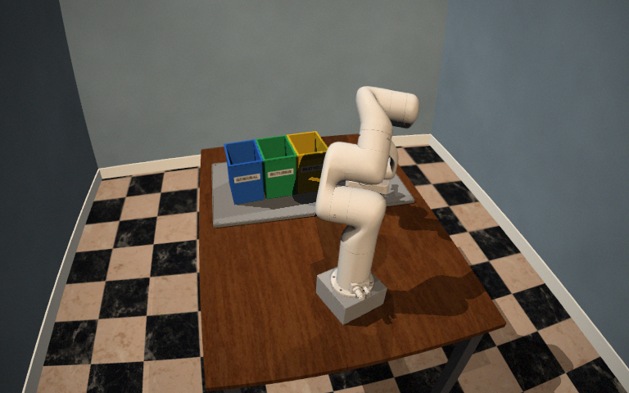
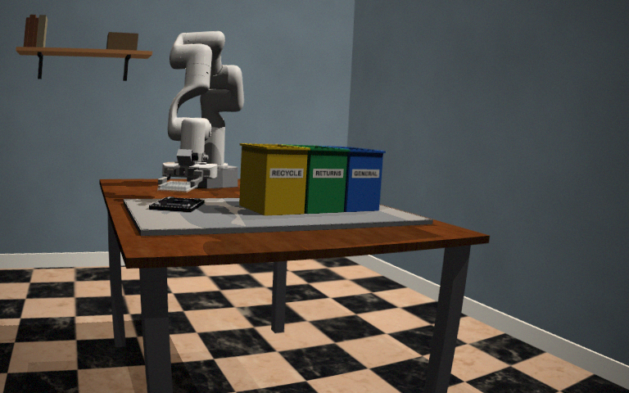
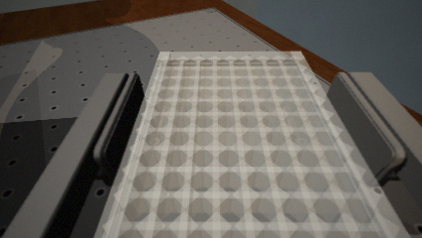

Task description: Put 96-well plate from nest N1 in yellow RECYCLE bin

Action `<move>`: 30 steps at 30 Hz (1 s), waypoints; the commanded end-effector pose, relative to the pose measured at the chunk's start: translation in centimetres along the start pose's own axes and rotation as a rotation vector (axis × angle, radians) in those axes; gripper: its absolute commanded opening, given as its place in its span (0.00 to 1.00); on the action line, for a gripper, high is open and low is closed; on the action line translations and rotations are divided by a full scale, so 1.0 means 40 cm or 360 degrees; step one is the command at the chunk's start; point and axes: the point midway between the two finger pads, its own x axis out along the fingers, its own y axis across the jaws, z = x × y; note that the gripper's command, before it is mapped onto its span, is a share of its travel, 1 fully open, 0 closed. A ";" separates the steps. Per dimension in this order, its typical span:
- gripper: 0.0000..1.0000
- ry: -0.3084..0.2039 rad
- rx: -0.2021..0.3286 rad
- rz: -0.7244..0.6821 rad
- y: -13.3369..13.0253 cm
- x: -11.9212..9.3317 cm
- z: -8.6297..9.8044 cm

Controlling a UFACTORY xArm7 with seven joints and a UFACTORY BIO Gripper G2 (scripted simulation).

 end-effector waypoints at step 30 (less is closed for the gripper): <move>0.00 -0.0007 0.0001 0.0000 0.000 0.003 0.132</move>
